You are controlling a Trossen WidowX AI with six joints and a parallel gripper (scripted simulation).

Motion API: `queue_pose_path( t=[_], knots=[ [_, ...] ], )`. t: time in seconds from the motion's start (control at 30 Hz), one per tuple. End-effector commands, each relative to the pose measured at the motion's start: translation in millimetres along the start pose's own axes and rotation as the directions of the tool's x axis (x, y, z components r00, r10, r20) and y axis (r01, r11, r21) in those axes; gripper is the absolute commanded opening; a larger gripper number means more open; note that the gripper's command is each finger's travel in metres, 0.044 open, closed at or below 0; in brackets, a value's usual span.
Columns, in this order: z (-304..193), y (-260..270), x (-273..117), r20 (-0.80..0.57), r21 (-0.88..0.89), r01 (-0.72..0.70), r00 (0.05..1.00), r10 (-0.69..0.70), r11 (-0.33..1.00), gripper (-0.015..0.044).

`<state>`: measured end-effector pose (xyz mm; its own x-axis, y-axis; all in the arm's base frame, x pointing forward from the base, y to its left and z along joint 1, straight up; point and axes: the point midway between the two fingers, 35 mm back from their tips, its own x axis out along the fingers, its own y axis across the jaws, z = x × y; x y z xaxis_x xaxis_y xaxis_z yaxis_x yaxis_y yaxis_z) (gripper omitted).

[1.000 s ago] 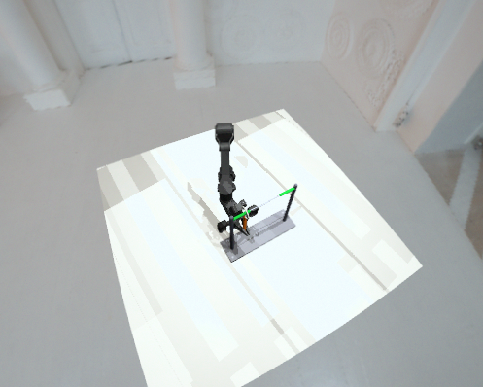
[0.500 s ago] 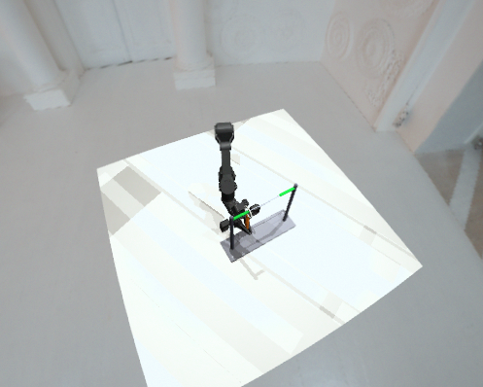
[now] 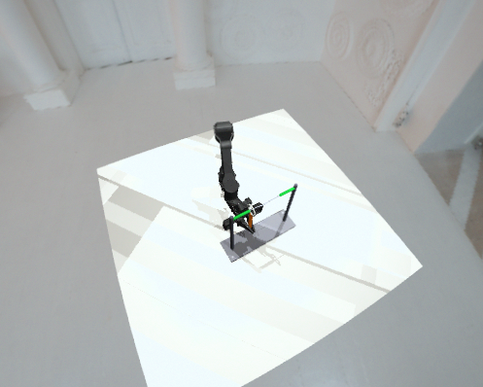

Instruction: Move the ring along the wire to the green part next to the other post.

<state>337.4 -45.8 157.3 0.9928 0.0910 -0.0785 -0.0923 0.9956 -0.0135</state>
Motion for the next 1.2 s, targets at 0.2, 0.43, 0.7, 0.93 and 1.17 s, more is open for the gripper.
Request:
queue_pose_path(
  t=[0.2, 0.43, 0.7, 0.93, 1.17],
  knots=[
    [1.8, 8.3, -0.5, 0.005, -0.011, 0.011, 1.000, -0.011, 1.000, -0.0150],
    [1.9, 13.0, -0.4, 0.005, -0.027, 0.023, 1.000, -0.023, 0.999, -0.0150],
    [1.8, 18.2, -0.1, 0.006, -0.048, 0.039, 0.999, -0.038, 0.998, -0.0150],
    [1.2, 23.9, 0.6, 0.006, -0.056, 0.044, 0.999, -0.044, 0.997, -0.0150],
    [0.5, 32.0, 1.5, 0.007, -0.047, 0.035, 0.999, -0.035, 0.998, -0.0150]
  ],
)
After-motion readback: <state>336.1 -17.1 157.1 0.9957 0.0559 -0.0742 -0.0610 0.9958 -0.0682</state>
